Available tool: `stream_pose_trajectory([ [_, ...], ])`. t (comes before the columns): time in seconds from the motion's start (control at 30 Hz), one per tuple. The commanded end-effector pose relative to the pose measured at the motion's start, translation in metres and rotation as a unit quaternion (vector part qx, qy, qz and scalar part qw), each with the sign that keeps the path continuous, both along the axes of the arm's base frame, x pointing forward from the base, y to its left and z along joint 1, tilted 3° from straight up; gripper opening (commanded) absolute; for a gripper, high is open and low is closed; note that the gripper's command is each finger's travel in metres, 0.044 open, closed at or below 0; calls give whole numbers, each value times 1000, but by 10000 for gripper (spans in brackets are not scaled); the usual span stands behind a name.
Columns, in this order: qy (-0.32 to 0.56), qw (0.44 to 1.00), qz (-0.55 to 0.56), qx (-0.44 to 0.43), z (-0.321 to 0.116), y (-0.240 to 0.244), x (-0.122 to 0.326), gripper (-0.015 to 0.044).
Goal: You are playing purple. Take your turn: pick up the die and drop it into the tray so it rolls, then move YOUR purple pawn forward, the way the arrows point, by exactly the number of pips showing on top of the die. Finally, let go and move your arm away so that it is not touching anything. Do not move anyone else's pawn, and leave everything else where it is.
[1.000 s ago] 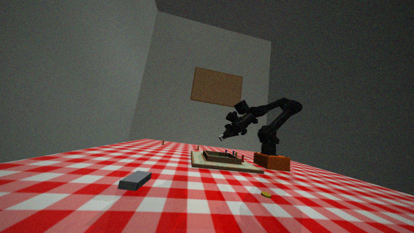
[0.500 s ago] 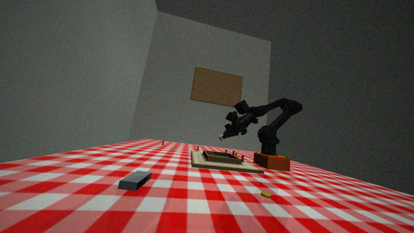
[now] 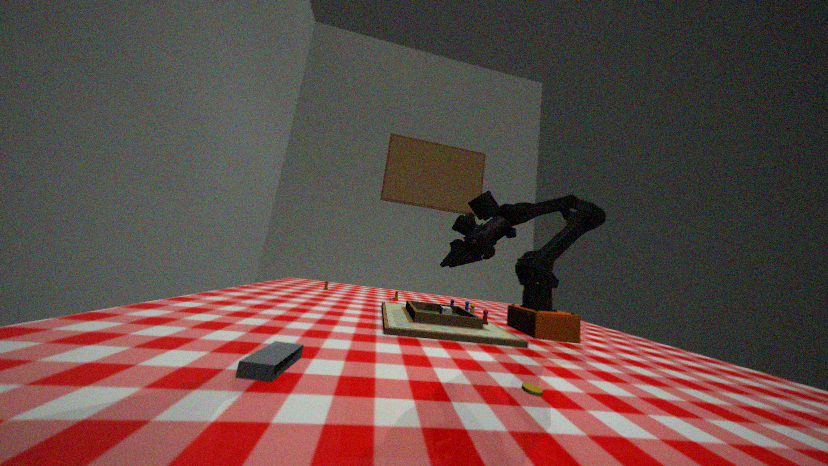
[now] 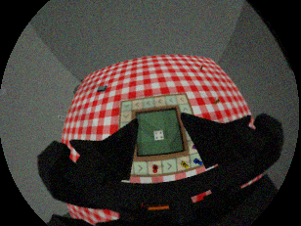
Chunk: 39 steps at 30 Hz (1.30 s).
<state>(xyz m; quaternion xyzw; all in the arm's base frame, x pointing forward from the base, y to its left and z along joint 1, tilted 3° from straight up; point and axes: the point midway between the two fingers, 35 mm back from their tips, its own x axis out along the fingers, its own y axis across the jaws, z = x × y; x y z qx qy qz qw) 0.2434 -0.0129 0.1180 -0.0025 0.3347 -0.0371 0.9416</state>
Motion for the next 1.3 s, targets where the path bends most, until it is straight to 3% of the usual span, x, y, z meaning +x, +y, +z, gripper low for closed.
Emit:
stream_pose_trajectory([
  [0.0,-9,1000,-2,-2,16,0,-1,420],
  [0.1,8,1000,-2,-1,15,0,0,440],
  [0.63,373,927,-14,26,-20,-3,23,440],
  [0.8,363,932,-11,20,-19,-4,22,440],
  [1.1,392,919,-28,24,-42,-84,-20,204],
  [1.27,402,914,-33,31,-52,-113,-48,200],
])
